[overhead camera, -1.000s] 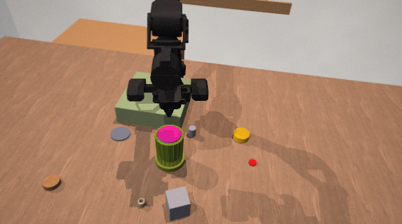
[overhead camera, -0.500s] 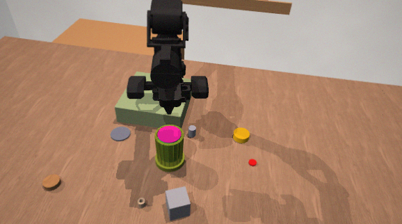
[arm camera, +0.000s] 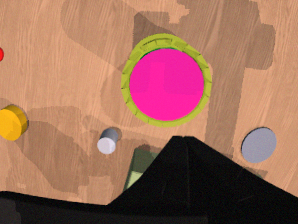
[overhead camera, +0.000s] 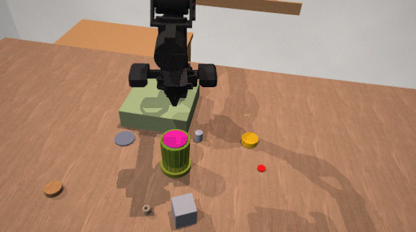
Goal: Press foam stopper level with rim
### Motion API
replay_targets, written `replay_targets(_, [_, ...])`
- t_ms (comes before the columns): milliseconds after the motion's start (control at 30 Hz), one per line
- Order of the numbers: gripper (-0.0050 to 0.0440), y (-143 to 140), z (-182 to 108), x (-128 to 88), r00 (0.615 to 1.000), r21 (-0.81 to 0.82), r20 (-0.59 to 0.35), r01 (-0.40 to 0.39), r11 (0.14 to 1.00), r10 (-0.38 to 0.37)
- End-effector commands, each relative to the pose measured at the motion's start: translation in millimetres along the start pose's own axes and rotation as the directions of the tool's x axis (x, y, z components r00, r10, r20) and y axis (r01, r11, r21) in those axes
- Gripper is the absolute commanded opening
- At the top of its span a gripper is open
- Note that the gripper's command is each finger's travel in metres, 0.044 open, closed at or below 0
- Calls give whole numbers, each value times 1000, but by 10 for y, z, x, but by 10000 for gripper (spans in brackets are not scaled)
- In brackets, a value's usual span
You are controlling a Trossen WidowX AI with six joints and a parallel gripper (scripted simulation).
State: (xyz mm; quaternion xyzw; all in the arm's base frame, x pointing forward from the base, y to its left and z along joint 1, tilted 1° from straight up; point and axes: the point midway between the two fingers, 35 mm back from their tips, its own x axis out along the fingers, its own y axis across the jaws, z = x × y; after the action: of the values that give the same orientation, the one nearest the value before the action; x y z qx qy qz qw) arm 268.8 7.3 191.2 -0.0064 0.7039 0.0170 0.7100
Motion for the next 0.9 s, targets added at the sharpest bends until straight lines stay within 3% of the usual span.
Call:
replay_targets(0, [0,-1,10,127,1000,0,7,1,1000,-1])
replay_targets(300, [0,-5,17,709,1000,-1,3,2,1000,-2])
replay_targets(500, [0,-6,-11,899,1000,-2,1,2,1000,-2])
replay_targets(867, [0,-7,-14,1032,1000,-2,1,2,1000,-2])
